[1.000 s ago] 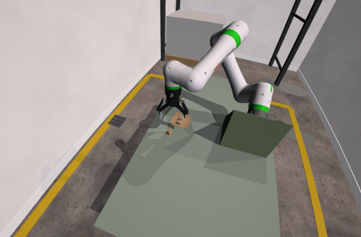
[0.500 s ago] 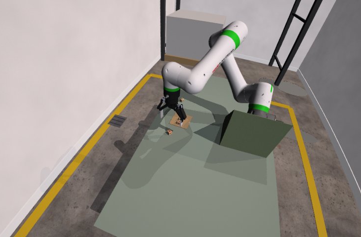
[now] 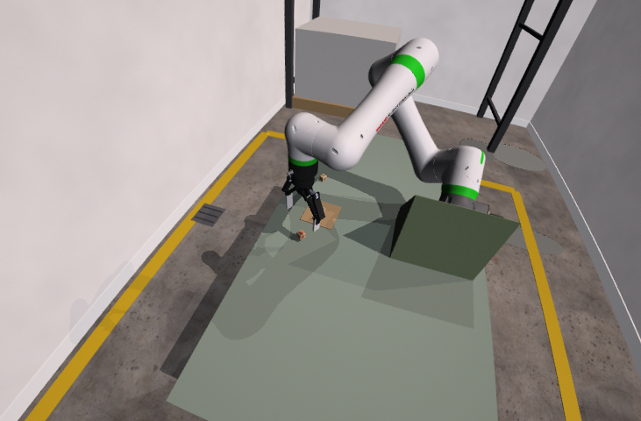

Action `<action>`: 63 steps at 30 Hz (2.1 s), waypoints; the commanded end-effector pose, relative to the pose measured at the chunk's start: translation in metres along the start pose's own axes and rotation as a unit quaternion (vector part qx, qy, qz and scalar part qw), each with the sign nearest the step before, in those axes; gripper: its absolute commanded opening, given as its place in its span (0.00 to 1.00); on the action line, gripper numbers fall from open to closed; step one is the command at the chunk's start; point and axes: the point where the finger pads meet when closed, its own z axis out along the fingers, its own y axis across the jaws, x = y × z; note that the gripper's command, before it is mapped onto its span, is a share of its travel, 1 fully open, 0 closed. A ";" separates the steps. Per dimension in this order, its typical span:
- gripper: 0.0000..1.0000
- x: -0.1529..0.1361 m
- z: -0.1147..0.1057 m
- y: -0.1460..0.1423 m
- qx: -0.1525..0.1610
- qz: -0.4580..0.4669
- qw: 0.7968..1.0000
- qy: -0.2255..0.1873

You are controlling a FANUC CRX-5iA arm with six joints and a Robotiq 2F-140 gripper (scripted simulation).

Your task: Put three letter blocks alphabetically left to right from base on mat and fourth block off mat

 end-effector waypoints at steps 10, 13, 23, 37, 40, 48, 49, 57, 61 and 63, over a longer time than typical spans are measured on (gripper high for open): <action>0.37 -0.003 0.000 0.001 0.002 0.037 0.999 0.000; 0.37 -0.003 0.000 0.001 0.002 0.037 0.999 0.000; 0.37 -0.003 0.000 0.001 0.002 0.037 0.999 0.000; 0.37 -0.003 0.000 0.001 0.002 0.037 0.999 0.000; 0.37 -0.003 0.000 0.001 0.002 0.037 0.999 0.000; 0.37 -0.003 0.001 0.001 0.002 0.037 0.999 0.000; 0.37 -0.003 0.001 0.001 0.002 0.037 0.999 0.000; 0.37 -0.003 0.006 0.001 0.002 0.037 0.999 -0.001; 0.37 -0.003 0.010 0.001 0.002 0.037 0.999 -0.001; 0.37 -0.003 0.011 0.001 0.002 0.037 0.999 -0.001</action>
